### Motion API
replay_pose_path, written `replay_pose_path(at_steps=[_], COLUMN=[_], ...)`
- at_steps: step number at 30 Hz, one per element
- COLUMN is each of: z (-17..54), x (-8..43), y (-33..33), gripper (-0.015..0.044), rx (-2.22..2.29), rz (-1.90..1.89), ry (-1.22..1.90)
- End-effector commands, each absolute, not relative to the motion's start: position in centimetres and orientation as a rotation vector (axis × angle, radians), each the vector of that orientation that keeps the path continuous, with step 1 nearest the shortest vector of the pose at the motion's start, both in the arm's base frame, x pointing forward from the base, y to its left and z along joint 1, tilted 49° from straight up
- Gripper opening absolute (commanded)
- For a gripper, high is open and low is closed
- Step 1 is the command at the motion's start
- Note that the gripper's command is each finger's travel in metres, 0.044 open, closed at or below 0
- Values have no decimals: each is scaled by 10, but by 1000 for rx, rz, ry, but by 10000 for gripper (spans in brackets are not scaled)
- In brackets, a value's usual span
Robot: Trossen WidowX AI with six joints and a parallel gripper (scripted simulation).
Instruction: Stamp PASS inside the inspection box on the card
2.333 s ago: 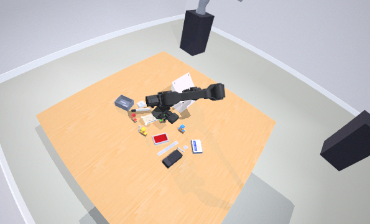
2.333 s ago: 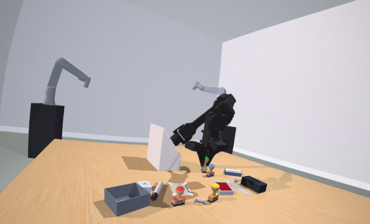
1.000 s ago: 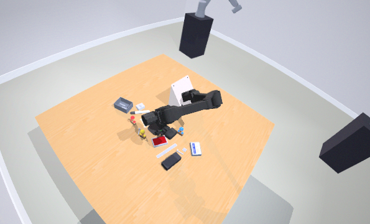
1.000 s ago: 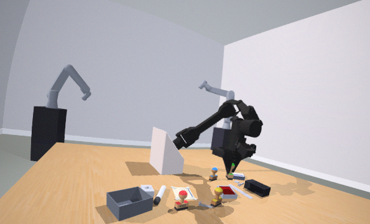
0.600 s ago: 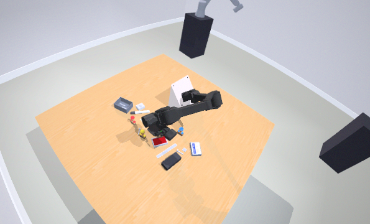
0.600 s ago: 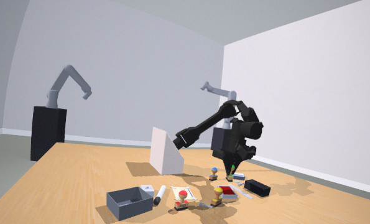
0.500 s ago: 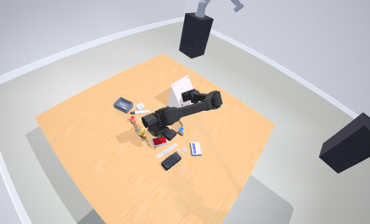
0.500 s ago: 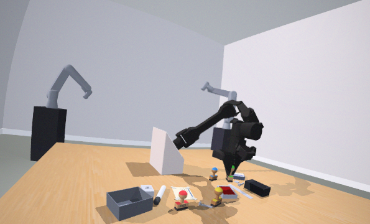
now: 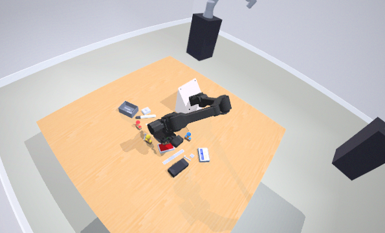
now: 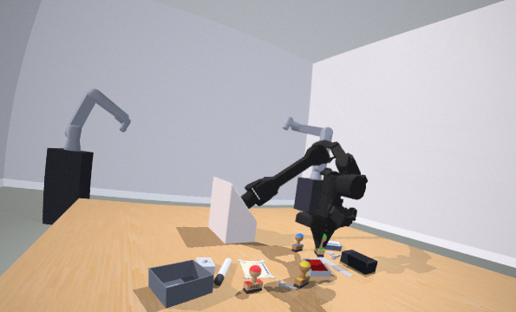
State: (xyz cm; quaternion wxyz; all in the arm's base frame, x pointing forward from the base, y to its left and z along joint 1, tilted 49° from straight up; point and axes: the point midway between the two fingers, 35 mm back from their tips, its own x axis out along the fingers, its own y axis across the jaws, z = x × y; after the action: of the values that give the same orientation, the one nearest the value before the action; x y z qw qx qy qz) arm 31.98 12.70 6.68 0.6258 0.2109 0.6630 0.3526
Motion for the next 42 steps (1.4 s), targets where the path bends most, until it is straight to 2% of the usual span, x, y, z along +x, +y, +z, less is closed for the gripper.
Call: replay_pose_path(at_steps=[1,42], z=[64,47], x=[319,314], y=[130,151], gripper=[0,0], rx=[490,491], rz=[811,814], ry=[1523,1522])
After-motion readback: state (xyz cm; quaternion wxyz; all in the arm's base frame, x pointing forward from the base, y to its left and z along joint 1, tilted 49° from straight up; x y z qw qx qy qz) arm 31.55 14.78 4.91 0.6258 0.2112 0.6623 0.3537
